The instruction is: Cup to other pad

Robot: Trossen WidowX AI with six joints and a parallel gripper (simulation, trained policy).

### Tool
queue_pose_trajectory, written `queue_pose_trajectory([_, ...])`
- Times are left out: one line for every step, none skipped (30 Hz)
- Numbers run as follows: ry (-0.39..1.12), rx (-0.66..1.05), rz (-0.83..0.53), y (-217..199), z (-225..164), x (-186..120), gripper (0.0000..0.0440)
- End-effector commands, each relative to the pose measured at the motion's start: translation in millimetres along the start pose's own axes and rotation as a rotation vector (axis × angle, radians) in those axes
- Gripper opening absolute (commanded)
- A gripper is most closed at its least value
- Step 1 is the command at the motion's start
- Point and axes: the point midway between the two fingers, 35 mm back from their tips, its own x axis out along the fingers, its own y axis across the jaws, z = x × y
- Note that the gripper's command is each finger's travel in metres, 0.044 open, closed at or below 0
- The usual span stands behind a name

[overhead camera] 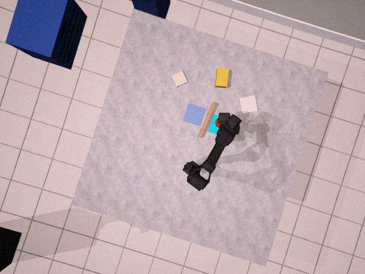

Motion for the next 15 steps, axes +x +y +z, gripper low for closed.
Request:
queue_pose_trajectory([-0.005, -0.003, 0.023, -1, 1, -8, 0.0218])
queue_pose_trajectory([-0.008, -0.001, 0.029, -1, 2, -10, 0.0225])
queue_pose_trajectory([-0.01, 0.001, 0.035, -1, 2, -13, 0.0232])
queue_pose_trajectory([-0.013, 0.002, 0.041, -1, 3, -15, 0.0238])
queue_pose_trajectory([-0.017, 0.004, 0.047, -1, 4, -18, 0.0244])
queue_pose_trajectory([-0.02, 0.006, 0.054, -1, 5, -21, 0.0248])
queue_pose_trajectory([-0.024, 0.008, 0.06, -1, 7, -24, 0.0252])
queue_pose_trajectory([-0.029, 0.009, 0.067, -1, 8, -28, 0.0255])
queue_pose_trajectory([-0.034, 0.01, 0.074, 0, 9, -31, 0.026])
queue_pose_trajectory([-0.04, 0.011, 0.082, 0, 11, -35, 0.0266])
queue_pose_trajectory([-0.046, 0.011, 0.089, 1, 13, -39, 0.0276])
queue_pose_trajectory([-0.053, 0.011, 0.097, 1, 15, -43, 0.0287])
queue_pose_trajectory([-0.06, 0.012, 0.104, 2, 17, -47, 0.0298])
queue_pose_trajectory([-0.067, 0.013, 0.112, 3, 19, -51, 0.0309])
queue_pose_trajectory([-0.073, 0.014, 0.117, 3, 21, -54, 0.0331])
